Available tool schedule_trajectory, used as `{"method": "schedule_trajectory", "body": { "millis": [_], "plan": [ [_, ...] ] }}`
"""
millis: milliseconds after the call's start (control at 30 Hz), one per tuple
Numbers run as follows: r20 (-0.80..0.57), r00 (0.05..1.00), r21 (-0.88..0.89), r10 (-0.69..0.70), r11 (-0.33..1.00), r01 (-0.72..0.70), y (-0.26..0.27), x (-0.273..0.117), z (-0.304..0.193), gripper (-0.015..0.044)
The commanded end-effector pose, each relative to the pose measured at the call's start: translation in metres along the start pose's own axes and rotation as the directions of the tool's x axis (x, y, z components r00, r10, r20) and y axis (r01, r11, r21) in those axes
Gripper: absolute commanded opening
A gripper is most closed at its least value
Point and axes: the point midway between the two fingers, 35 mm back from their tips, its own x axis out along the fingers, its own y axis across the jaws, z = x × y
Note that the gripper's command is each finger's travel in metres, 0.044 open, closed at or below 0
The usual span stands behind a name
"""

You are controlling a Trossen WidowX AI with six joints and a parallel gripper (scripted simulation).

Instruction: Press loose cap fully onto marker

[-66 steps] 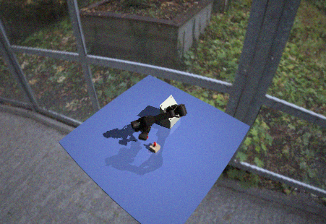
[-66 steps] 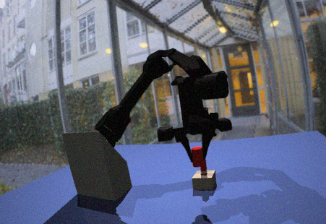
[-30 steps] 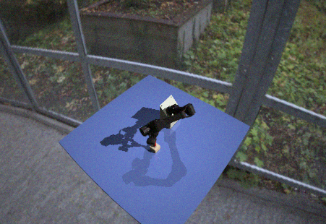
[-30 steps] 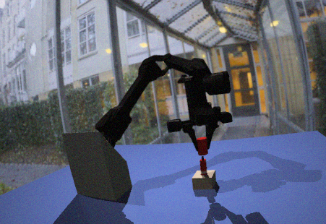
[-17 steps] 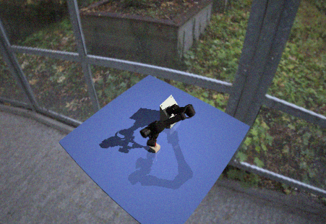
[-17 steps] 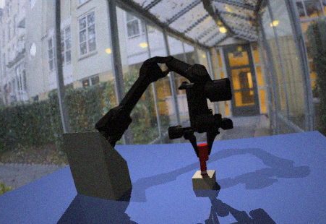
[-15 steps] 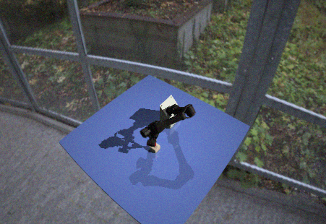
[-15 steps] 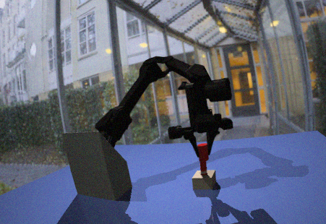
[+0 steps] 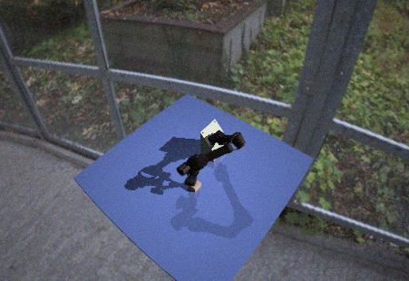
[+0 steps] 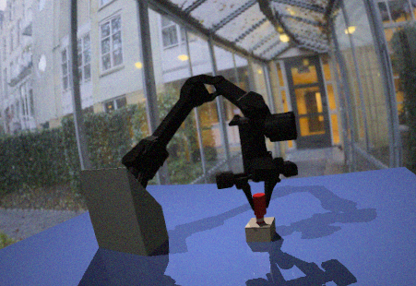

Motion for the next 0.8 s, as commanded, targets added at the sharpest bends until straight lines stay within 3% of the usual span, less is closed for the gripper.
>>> {"method": "schedule_trajectory", "body": {
  "millis": [0, 367, 767],
  "plan": [
    [-0.002, 1.000, 0.008, -0.002, 1.000, 0.002, -0.0018, 0.0030, -0.0002, 0.0000],
    [-0.002, 1.000, 0.008, -0.002, 1.000, 0.002, -0.0019, 0.0031, -0.0001, 0.0000],
    [0.000, 1.000, 0.002, -0.001, 1.000, 0.001, -0.0012, 0.0024, -0.0001, 0.0315]
  ]
}}
